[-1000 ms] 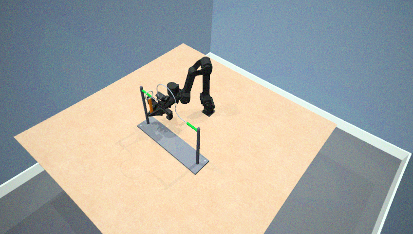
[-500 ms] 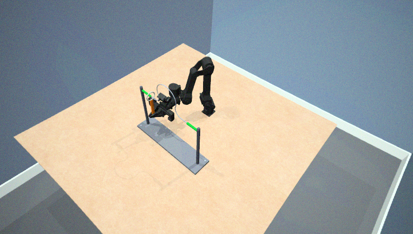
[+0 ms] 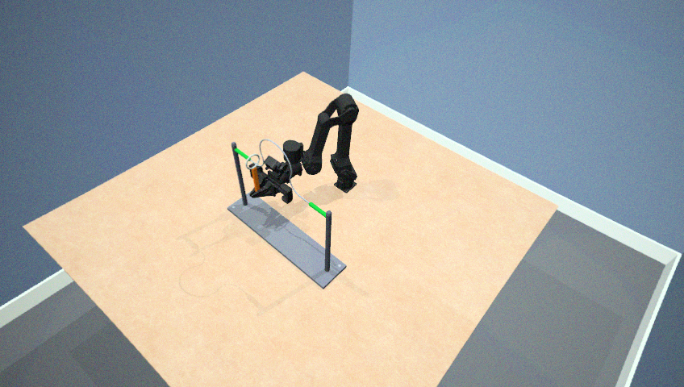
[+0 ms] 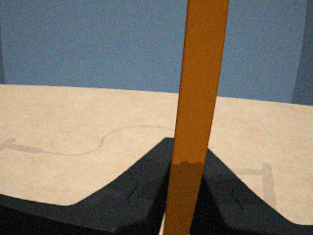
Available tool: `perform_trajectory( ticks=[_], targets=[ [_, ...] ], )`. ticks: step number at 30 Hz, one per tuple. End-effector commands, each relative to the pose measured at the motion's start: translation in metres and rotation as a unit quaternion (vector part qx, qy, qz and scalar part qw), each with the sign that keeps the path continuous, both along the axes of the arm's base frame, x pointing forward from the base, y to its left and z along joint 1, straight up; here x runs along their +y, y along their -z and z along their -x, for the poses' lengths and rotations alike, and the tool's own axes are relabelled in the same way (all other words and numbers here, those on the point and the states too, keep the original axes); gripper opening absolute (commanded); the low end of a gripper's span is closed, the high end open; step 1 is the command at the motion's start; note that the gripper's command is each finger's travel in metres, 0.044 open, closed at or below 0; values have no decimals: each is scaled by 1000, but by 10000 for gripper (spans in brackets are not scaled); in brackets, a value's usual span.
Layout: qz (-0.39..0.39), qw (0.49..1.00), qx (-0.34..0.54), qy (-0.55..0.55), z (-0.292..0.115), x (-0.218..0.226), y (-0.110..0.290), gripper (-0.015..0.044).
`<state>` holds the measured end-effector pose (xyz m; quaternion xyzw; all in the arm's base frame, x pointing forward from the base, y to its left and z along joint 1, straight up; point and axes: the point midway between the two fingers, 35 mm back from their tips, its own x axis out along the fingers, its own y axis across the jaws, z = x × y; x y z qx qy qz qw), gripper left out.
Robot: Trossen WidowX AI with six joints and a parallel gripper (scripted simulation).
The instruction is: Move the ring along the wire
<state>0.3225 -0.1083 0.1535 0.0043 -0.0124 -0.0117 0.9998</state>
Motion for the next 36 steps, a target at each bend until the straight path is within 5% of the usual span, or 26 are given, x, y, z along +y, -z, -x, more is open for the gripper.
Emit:
perform_trajectory(
  ticks=[1, 36],
  targets=[
    [-11, 1000, 2, 0, 1, 7, 1, -150],
    [-273, 962, 11, -12, 2, 102, -26, -150]
  ],
)
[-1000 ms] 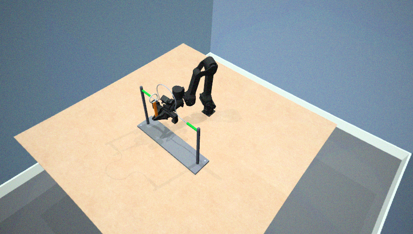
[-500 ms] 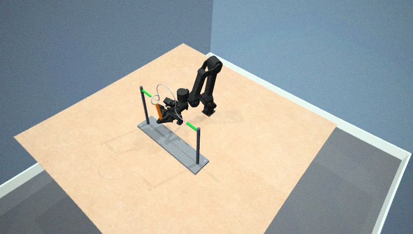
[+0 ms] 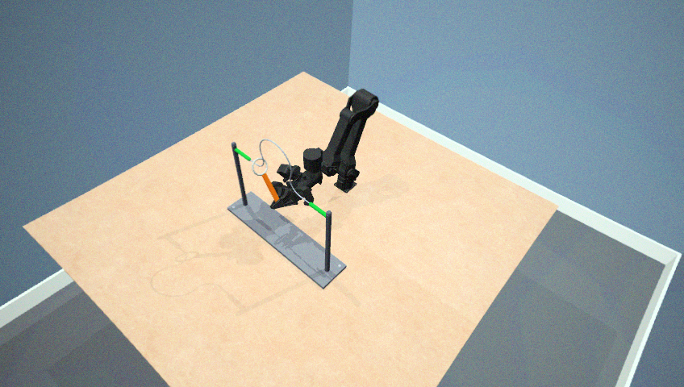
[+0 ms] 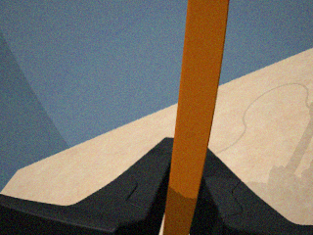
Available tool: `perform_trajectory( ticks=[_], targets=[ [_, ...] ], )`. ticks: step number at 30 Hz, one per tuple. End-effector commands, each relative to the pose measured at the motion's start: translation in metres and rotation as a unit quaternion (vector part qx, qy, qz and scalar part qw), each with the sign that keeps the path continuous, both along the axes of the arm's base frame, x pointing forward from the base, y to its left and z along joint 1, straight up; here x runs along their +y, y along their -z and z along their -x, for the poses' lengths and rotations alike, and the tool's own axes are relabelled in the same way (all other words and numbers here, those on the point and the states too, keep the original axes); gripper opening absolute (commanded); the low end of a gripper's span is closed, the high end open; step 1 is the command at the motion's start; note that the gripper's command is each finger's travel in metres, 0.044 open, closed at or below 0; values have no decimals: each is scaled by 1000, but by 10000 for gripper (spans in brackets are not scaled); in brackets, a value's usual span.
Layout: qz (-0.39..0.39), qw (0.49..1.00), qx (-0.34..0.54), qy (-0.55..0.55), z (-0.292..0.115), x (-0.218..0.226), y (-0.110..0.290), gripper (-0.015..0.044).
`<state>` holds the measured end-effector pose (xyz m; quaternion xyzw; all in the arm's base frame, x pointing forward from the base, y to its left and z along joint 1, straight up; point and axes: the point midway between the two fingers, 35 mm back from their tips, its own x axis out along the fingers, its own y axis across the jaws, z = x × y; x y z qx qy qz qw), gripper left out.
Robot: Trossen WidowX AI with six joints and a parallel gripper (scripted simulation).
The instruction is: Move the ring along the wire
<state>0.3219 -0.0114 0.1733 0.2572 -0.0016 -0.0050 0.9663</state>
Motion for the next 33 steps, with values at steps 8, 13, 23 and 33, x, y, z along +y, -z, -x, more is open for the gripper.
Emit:
perform_trajectory(
  ticks=[8, 13, 23, 33],
  targets=[
    [-82, 996, 34, -28, 10, 21, -20, -150],
    [-129, 989, 59, -51, 19, 32, -32, -150],
    [-247, 955, 115, -118, 43, 53, -68, -150],
    [-362, 900, 148, -194, 63, 61, -109, -150]
  ],
)
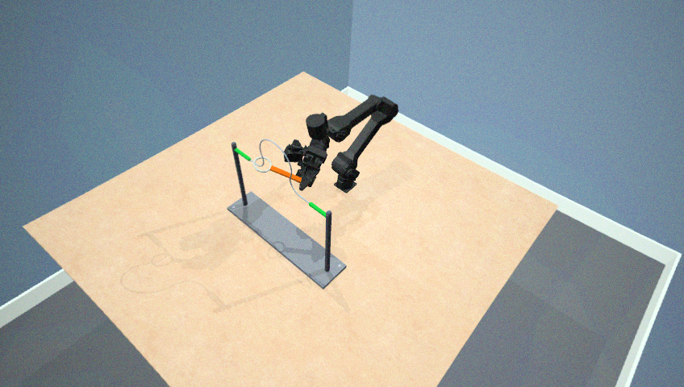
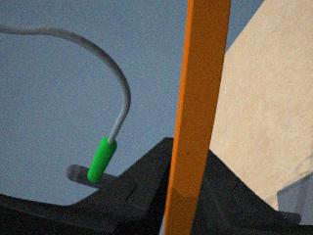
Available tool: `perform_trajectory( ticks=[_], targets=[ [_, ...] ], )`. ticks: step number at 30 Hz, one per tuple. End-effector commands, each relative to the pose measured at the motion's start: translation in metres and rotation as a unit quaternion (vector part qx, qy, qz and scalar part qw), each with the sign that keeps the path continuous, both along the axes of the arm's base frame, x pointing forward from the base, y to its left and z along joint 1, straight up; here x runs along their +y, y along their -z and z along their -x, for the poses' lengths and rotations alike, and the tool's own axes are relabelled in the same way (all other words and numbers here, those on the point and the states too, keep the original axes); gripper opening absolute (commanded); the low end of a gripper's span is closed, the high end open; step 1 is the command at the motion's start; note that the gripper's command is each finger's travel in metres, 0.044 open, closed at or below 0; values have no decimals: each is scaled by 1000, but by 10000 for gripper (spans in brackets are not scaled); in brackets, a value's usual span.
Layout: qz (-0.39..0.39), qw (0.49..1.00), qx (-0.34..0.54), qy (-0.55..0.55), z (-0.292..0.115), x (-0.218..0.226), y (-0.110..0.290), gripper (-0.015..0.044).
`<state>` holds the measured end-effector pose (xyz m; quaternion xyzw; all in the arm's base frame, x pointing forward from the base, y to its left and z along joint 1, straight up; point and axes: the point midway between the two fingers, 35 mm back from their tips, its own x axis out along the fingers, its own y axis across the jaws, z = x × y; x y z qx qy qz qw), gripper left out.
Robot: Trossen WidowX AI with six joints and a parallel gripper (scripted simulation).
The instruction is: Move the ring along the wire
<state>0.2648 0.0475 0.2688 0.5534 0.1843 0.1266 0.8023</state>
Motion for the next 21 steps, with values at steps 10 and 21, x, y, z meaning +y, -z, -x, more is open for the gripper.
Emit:
perform_trajectory(
  ticks=[10, 21],
  targets=[
    [-152, 988, 6, -22, 7, 8, -49, -150],
    [-242, 970, 5, -24, 7, 6, -81, -150]
  ],
)
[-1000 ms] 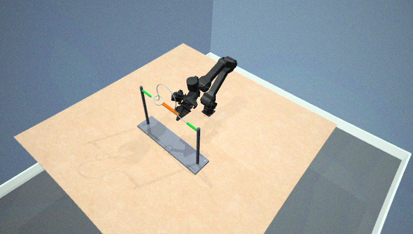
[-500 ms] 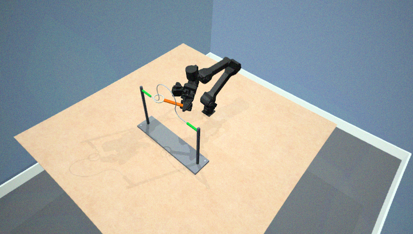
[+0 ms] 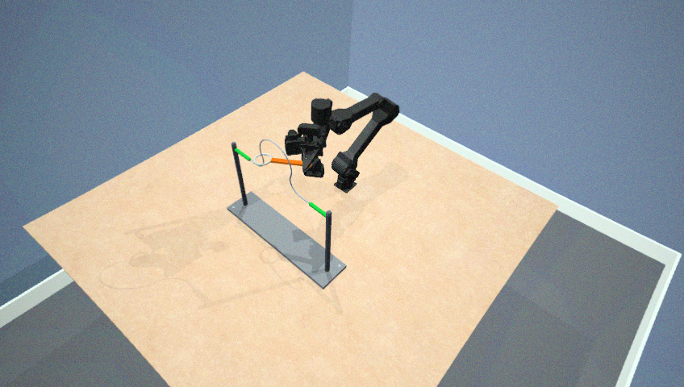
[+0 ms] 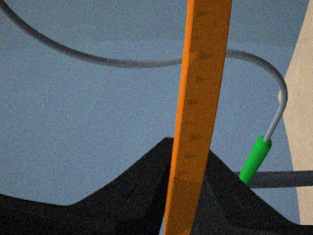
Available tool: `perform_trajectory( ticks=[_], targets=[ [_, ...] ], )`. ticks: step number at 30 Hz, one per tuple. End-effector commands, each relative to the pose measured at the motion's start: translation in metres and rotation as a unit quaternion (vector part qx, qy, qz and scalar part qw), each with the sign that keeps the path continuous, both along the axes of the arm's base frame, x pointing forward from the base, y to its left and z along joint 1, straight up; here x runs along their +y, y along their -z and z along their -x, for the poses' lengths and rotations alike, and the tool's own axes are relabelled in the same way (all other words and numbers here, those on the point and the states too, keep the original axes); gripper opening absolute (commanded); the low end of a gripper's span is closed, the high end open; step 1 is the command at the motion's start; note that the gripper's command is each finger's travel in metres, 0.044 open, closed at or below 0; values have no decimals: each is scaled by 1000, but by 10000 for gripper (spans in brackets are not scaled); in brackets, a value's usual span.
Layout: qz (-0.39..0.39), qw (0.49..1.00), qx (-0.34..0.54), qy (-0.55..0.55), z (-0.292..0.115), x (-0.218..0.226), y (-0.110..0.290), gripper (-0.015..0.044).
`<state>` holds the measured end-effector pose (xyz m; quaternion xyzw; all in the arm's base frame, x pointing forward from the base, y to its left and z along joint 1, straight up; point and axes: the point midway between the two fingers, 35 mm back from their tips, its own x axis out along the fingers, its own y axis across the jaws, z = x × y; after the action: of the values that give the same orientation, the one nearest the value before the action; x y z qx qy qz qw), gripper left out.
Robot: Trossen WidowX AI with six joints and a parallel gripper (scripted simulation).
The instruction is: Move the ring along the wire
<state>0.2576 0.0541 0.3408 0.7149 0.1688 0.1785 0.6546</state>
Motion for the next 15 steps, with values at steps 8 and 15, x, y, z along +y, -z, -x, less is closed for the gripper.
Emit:
perform_trajectory(
  ticks=[8, 15],
  targets=[
    [-48, 999, 0, -2, 1, -5, -23, -150],
    [-37, 999, 2, -2, 1, -6, -28, -150]
  ],
)
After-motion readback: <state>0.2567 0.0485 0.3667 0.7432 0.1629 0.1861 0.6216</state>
